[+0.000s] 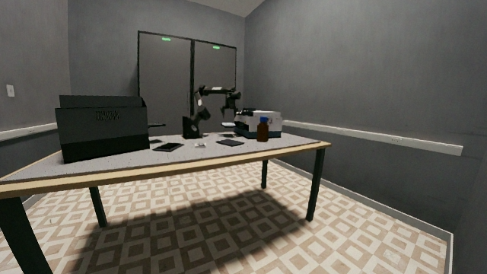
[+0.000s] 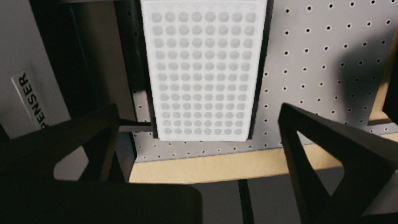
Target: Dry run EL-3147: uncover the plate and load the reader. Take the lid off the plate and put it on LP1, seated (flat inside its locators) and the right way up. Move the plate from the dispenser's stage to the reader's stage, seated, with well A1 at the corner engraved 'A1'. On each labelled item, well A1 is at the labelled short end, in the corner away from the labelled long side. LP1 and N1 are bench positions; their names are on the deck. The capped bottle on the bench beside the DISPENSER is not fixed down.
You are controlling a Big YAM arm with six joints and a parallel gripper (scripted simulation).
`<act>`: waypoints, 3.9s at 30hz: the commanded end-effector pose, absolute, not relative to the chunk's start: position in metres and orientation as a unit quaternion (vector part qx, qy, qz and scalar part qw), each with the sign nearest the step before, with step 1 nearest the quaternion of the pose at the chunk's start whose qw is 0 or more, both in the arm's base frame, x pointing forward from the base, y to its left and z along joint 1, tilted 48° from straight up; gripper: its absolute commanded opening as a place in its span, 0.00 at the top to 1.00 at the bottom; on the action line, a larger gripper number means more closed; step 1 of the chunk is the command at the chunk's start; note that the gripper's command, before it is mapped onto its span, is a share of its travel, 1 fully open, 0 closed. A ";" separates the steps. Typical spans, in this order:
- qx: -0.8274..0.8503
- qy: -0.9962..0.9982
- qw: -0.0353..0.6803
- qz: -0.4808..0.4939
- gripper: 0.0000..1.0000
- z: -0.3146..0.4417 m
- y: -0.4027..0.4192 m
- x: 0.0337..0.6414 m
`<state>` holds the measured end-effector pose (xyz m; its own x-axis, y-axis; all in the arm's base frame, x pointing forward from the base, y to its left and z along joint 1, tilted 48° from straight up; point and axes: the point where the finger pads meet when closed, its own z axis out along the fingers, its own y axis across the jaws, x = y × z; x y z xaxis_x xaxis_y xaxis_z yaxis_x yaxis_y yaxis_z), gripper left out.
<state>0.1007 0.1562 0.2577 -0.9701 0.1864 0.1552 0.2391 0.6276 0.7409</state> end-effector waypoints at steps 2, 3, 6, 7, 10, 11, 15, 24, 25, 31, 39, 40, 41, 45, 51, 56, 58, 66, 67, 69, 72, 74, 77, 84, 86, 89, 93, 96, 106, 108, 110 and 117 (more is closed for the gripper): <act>-0.124 -0.900 0.035 -0.416 0.00 0.254 0.156 0.099; -0.124 -0.900 0.035 -0.416 0.00 0.254 0.156 0.099; -0.117 -0.900 0.029 -0.420 0.00 0.260 0.159 0.099; -0.116 -0.901 0.028 -0.418 0.00 0.259 0.159 0.099; -0.116 -0.900 0.028 -0.418 0.00 0.259 0.159 0.099; -0.118 -0.901 0.032 -0.417 0.00 0.256 0.160 0.099; -0.120 -0.901 0.035 -0.416 0.00 0.251 0.161 0.098; -0.119 -0.900 0.031 -0.419 0.00 0.259 0.161 0.101; -0.120 -0.900 0.031 -0.419 0.00 0.260 0.161 0.101; -0.112 -0.900 0.019 -0.422 0.00 0.268 0.161 0.103; -0.104 -0.898 0.010 -0.429 0.00 0.273 0.164 0.103; -0.103 -0.897 0.011 -0.429 0.00 0.274 0.165 0.102; -0.103 -0.897 0.012 -0.429 0.00 0.274 0.165 0.102; -0.107 -0.898 0.012 -0.427 0.00 0.275 0.165 0.102; -0.111 -0.898 0.017 -0.426 0.00 0.266 0.167 0.101; -0.117 -0.899 0.028 -0.420 0.00 0.258 0.167 0.101; -0.121 -0.901 0.034 -0.416 0.00 0.253 0.166 0.101; -0.118 -0.901 0.032 -0.417 0.00 0.249 0.167 0.100; -0.116 -0.900 0.030 -0.419 0.00 0.252 0.168 0.099; -0.114 -0.899 0.028 -0.422 0.00 0.256 0.169 0.099; -0.115 -0.899 0.025 -0.422 0.00 0.257 0.168 0.099; -0.114 -0.899 0.021 -0.422 0.00 0.260 0.167 0.100; -0.112 -0.899 0.017 -0.423 0.00 0.265 0.166 0.100; -0.112 -0.899 0.018 -0.423 0.00 0.266 0.169 0.103; -0.110 -0.899 0.017 -0.424 0.00 0.267 0.171 0.103; -0.108 -0.898 0.018 -0.426 0.00 0.268 0.171 0.103; -0.104 -0.897 0.014 -0.428 0.00 0.270 0.172 0.101; -0.109 -0.897 0.015 -0.427 0.00 0.266 0.172 0.101; -0.119 -0.901 0.033 -0.416 0.00 0.247 0.170 0.097; -0.122 -0.902 0.036 -0.413 0.00 0.242 0.170 0.098; -0.124 -0.902 0.038 -0.411 0.00 0.238 0.171 0.100; -0.111 -0.899 0.028 -0.424 0.00 0.254 0.175 0.097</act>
